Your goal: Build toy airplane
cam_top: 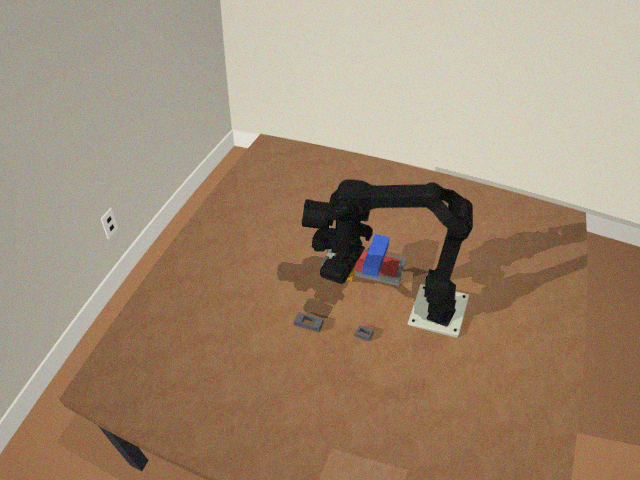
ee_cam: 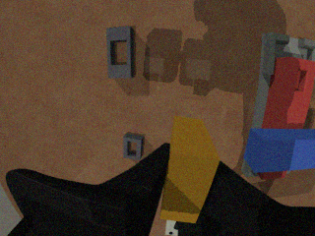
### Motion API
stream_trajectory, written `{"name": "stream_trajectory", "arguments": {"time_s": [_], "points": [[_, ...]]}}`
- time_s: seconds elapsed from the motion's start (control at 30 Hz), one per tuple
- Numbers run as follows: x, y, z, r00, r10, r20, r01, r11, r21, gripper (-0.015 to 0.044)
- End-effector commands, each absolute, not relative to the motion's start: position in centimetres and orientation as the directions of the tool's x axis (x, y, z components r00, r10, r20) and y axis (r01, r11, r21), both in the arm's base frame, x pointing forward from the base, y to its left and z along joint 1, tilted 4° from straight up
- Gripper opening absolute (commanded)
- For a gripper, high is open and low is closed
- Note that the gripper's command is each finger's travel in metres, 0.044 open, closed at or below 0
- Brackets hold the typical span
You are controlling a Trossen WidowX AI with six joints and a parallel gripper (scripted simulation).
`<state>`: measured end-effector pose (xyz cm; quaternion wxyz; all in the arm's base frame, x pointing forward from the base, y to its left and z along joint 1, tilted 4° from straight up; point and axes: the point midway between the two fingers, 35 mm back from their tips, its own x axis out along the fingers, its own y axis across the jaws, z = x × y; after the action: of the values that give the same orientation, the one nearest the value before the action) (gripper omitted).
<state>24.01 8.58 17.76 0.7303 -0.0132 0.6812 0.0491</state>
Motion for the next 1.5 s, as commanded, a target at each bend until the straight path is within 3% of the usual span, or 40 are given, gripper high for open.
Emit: {"name": "stream_trajectory", "arguments": {"time_s": [0.0,1.47], "points": [[24.8,7.8,17.7,0.074,0.053,-0.996,-0.076,0.996,0.047,0.0000],[31.1,-2.8,14.9,0.073,0.054,-0.996,-0.168,0.985,0.041,0.0000]]}}
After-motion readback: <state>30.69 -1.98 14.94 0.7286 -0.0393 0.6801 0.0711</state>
